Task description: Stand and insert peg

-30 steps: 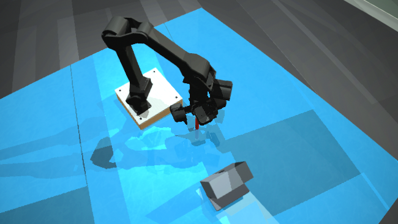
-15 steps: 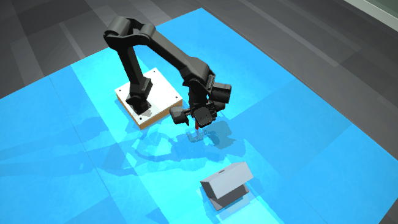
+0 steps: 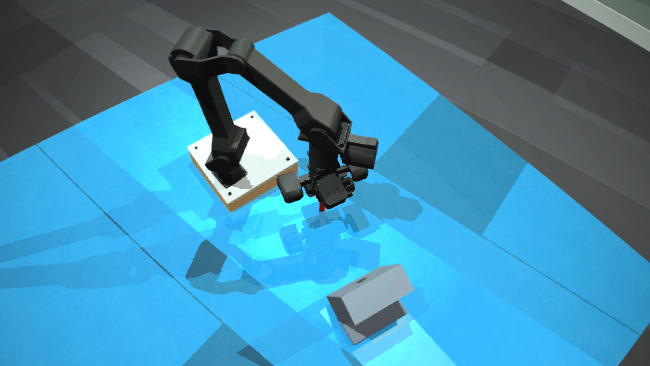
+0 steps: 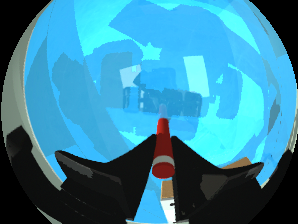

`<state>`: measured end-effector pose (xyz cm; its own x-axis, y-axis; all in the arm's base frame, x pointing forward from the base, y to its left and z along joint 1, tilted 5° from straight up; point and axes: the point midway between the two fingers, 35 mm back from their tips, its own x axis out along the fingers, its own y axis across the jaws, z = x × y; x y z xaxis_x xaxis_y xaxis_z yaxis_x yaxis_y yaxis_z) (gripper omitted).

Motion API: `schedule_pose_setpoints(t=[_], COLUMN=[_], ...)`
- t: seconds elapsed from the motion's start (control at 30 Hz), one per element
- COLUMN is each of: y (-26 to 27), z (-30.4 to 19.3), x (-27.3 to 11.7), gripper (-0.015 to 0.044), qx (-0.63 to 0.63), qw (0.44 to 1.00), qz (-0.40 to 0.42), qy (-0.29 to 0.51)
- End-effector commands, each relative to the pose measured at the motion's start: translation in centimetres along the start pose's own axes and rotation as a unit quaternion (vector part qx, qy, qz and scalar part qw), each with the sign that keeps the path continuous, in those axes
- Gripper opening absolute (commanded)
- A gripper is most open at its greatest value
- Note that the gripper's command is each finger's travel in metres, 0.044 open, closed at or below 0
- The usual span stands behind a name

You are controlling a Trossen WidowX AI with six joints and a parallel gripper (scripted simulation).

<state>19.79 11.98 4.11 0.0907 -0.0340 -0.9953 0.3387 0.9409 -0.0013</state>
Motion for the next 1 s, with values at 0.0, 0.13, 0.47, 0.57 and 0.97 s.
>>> schedule_pose_setpoints(t=[0.0,0.13,0.47,0.57,0.97], y=[0.0,0.1,0.3,0.3,0.2], z=[0.0,0.1,0.2,0.2,0.3], x=[0.0,-0.6,-4.4,-5.5,-7.9], gripper=[0.0,0.0,0.0,0.0,0.0], qx=[0.0,0.0,-0.002,-0.002,0.001], qw=[1.0,1.0,1.0,1.0,1.0], qz=[0.0,0.0,0.0,0.0,0.001], qy=[0.0,0.0,0.001,0.002,-0.004])
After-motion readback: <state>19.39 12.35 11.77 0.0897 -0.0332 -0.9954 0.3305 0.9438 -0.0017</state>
